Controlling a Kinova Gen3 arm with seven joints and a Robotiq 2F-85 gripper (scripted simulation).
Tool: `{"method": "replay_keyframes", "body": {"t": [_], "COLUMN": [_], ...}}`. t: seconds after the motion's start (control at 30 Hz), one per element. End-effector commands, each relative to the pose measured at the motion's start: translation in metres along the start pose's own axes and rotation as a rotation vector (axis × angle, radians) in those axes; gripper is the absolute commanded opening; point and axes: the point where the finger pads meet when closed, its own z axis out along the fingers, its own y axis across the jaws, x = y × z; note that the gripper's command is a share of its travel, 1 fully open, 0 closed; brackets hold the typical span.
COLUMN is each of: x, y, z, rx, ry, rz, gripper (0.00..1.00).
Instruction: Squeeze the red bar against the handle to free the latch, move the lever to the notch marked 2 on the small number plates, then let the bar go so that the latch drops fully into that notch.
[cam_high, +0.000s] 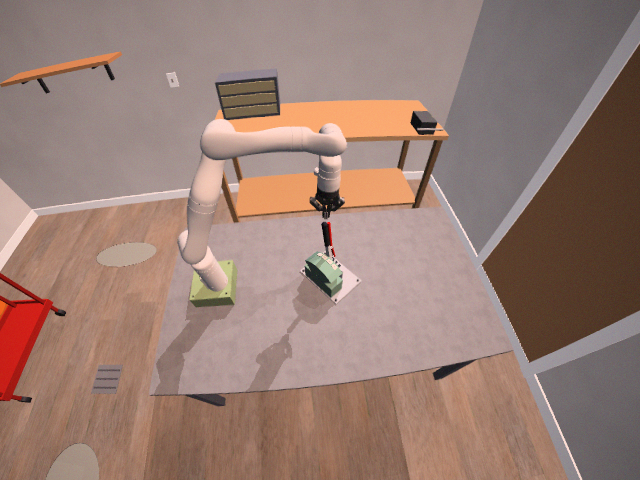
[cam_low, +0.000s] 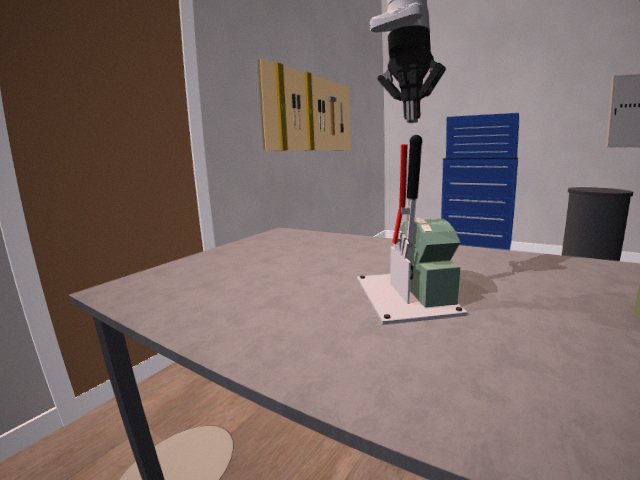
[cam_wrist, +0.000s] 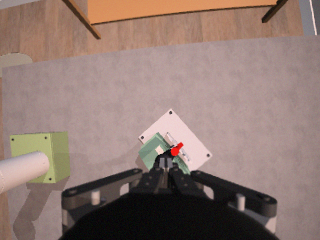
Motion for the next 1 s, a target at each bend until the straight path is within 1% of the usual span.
{"method": "replay_keyframes", "body": {"t": [0.0, 0.23, 0.47, 0.53, 0.77, 0.97], "x": [-0.004, -0.003, -0.003, -0.003, -0.003, -0.004], "y": [0.000, -0.001, -0.001, -0.001, 0.000, 0.001], "z": [-0.005, -0.011, -0.015, -0.015, -0.018, -0.020], "rx": [-0.001, -0.014, -0.022, -0.022, -0.029, -0.033], "ry": [-0.003, -0.004, -0.011, -0.011, -0.019, -0.026], "rz": [-0.063, -0.279, -0.456, -0.456, -0.589, -0.666], "gripper": [0.00, 0.00, 0.00, 0.00, 0.00, 0.00]}}
